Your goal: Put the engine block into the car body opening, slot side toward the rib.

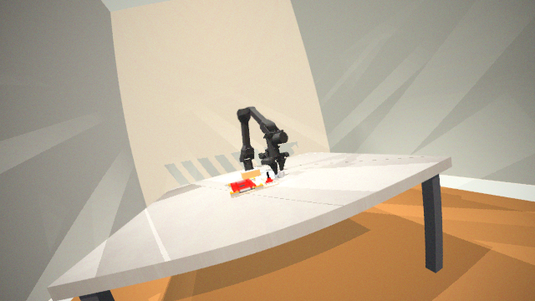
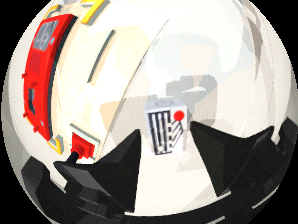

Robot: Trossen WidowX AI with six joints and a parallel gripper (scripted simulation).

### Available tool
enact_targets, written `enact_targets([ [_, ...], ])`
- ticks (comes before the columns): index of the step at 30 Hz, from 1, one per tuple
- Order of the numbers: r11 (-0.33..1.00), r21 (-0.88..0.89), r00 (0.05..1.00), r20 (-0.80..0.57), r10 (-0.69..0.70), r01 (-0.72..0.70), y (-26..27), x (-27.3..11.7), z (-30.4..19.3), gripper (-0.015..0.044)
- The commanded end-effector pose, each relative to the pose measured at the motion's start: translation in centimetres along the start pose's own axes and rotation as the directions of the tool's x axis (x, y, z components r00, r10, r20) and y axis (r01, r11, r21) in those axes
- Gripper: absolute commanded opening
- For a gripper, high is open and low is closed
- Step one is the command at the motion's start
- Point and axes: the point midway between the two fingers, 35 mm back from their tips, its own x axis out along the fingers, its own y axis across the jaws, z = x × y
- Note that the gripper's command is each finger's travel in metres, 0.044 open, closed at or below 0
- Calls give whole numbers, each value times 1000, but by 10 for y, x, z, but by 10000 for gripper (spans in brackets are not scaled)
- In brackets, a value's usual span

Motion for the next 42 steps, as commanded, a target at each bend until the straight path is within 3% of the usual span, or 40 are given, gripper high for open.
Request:
enact_targets([
  [1,1000,4,1000,2,-4,4,-1,2,0,151],
  [8,1000,4,1000,2,-4,4,-1,2,0,105],
  [12,1000,4,1000,2,-4,4,-1,-3,-1,0],
  [42,1000,-1,1000,-1,-3,3,-5,-97,-9,0],
])
